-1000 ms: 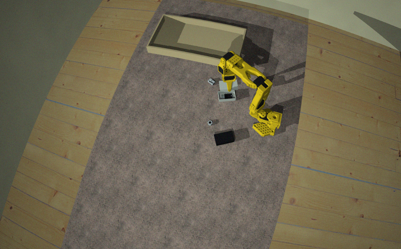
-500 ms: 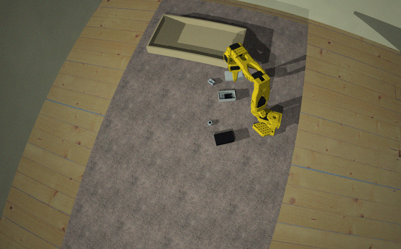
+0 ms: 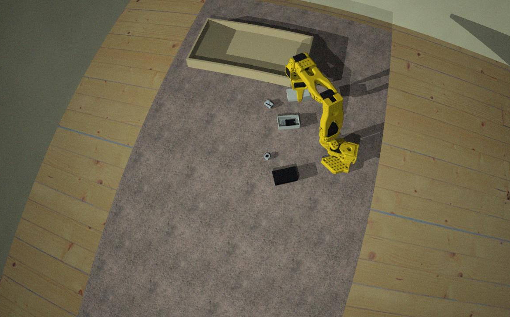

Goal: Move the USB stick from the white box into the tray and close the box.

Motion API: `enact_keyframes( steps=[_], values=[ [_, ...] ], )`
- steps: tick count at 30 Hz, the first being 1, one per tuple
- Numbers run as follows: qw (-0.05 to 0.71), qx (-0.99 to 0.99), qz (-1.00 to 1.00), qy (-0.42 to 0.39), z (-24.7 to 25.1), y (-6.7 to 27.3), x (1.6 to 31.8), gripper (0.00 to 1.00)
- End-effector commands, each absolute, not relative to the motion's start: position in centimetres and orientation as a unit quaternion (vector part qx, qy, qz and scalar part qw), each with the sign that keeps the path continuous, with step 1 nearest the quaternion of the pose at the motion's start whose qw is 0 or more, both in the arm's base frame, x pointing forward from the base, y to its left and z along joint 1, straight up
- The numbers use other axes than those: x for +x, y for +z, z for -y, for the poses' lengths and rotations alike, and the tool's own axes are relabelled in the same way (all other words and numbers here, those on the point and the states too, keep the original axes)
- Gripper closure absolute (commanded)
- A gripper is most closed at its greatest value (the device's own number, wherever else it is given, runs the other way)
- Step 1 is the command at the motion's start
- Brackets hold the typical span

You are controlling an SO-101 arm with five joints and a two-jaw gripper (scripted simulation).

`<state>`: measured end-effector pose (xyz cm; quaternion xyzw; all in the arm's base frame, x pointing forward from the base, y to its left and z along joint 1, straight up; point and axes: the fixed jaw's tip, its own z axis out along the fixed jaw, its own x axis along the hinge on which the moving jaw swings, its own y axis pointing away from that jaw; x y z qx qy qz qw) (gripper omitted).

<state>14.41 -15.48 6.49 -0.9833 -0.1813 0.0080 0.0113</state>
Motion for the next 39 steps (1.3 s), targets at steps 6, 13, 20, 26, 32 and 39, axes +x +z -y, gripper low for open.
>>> enact_keyframes(
  steps=[6, 13, 20, 26, 32, 39],
  values=[
    [0.000, -0.983, 0.183, 0.000, 15.83, 7.12, 14.51, 0.78],
    [0.000, -0.983, 0.183, 0.000, 15.85, 7.14, 14.47, 0.78],
    [0.000, -0.983, 0.183, 0.000, 15.89, 7.23, 14.35, 0.78],
    [0.000, -0.983, 0.183, 0.000, 15.89, 7.23, 14.34, 0.78],
    [0.000, -0.983, 0.183, 0.000, 15.90, 7.15, 14.35, 0.78],
    [0.000, -0.983, 0.183, 0.000, 15.96, 6.70, 14.40, 0.78]
  ],
)
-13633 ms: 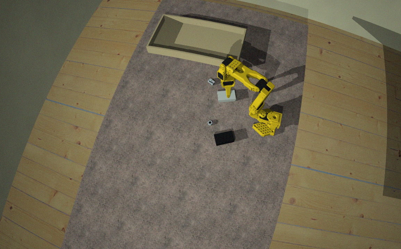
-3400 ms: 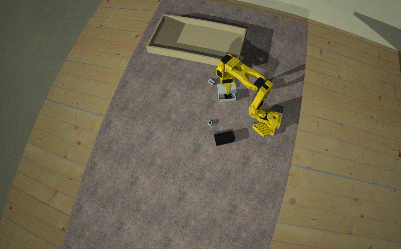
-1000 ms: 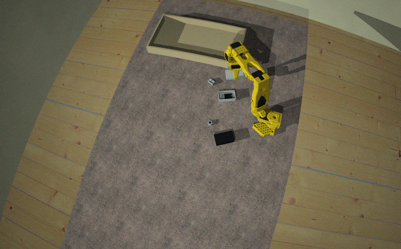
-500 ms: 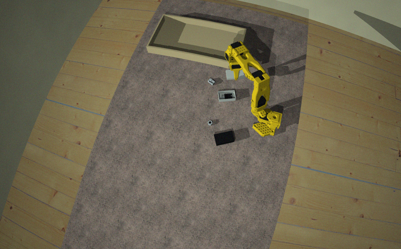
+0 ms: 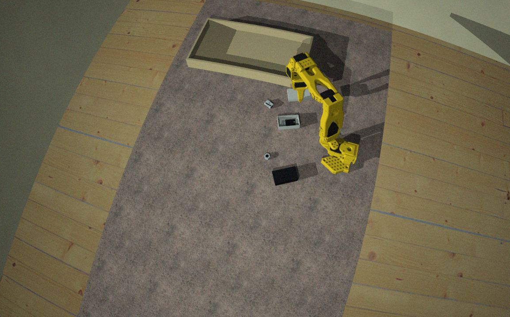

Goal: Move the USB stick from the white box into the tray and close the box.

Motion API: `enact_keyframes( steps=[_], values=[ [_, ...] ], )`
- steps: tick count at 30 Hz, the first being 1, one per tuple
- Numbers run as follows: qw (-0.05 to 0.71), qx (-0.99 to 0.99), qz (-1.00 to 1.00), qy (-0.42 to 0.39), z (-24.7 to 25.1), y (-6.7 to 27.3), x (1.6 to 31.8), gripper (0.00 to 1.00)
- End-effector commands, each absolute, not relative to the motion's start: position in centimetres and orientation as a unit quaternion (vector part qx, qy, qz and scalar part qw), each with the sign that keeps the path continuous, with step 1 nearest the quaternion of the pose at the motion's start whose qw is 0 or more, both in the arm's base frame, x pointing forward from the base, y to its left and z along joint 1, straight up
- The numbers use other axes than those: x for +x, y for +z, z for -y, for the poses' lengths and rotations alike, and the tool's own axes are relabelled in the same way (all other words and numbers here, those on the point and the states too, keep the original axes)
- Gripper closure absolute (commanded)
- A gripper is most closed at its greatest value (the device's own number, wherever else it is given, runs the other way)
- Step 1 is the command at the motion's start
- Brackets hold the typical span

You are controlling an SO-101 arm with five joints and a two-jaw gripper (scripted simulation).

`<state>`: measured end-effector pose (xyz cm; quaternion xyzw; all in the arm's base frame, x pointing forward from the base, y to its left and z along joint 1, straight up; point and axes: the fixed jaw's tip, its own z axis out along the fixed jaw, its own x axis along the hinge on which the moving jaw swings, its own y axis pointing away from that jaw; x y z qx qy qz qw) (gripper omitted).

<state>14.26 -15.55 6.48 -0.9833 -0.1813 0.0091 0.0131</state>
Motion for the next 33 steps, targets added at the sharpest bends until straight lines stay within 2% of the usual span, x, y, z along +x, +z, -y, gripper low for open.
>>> enact_keyframes(
  steps=[1, 33],
  values=[
    [0.000, -0.983, 0.183, 0.000, 16.0, 6.6, 14.4, 0.78],
    [0.000, -0.983, 0.183, 0.000, 16.0, 2.0, 14.4, 0.78]
  ],
)
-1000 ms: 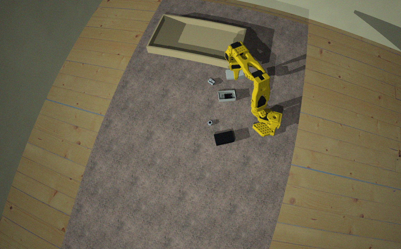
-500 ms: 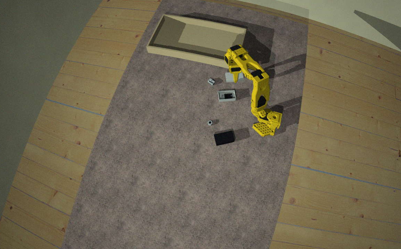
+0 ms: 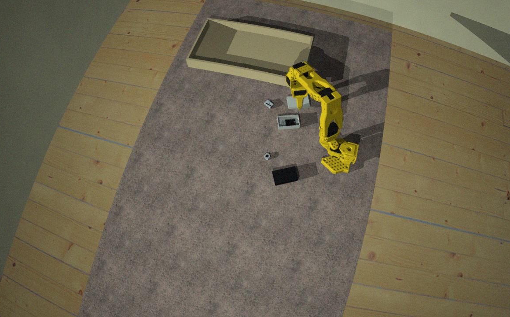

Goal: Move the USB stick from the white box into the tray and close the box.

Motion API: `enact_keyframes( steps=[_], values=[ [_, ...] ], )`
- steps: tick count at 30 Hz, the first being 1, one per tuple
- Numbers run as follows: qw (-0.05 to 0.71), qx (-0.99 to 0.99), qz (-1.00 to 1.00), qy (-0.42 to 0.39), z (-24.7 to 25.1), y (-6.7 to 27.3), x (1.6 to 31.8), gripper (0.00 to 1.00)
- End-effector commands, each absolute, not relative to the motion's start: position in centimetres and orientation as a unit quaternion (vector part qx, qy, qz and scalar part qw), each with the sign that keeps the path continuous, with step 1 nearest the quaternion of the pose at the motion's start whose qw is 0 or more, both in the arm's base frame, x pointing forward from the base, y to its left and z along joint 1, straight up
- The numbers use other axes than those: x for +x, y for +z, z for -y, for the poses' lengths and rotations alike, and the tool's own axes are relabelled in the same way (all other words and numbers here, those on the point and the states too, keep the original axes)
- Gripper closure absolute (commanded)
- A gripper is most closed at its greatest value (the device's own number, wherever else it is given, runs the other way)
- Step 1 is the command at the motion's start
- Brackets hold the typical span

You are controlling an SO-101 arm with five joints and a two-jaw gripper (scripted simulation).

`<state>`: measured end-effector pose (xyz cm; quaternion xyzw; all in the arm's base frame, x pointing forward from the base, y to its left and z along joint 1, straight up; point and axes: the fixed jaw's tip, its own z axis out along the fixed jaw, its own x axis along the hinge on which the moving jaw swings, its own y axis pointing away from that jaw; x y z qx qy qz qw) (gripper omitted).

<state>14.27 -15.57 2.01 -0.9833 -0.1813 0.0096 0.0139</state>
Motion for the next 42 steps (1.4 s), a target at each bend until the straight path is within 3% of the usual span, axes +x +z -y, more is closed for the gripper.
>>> enact_keyframes(
  steps=[1, 42],
  values=[
    [0.000, -0.983, 0.183, 0.000, 15.98, 1.92, 14.42, 0.78],
    [0.000, -0.983, 0.183, 0.000, 15.89, 1.17, 14.34, 0.78]
  ],
)
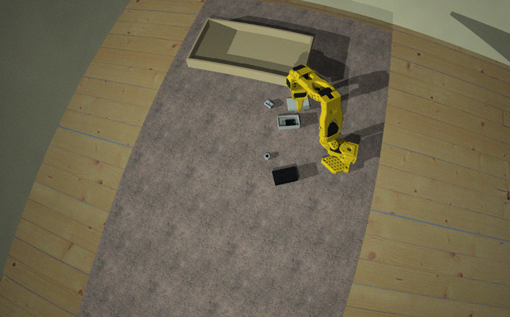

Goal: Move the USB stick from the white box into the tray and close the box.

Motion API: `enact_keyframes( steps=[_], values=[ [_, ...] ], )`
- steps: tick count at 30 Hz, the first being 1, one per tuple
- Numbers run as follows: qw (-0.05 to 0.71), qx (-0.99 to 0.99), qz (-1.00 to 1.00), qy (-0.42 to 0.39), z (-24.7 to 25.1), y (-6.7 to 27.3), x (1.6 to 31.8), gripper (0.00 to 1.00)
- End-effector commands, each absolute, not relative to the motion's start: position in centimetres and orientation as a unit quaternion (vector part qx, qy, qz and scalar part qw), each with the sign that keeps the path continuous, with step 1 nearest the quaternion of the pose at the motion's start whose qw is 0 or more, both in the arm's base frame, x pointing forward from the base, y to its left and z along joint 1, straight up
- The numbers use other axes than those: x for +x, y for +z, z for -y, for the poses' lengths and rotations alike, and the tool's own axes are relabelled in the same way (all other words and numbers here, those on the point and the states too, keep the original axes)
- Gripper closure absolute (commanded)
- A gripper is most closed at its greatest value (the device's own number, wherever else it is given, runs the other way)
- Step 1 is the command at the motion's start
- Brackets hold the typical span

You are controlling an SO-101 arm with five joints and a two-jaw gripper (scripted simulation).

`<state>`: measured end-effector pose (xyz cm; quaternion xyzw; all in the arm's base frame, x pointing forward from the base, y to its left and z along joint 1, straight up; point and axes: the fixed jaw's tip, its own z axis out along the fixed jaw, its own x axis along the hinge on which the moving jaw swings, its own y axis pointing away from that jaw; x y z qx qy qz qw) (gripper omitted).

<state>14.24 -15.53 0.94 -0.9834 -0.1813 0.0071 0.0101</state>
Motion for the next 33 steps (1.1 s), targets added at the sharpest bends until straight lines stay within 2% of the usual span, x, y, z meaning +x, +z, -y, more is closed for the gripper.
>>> enact_keyframes(
  steps=[1, 33],
  values=[
    [0.000, -0.983, 0.183, 0.000, 15.89, 1.13, 14.34, 0.78],
    [0.000, -0.983, 0.183, 0.000, 15.88, 0.83, 14.34, 0.78]
  ],
)
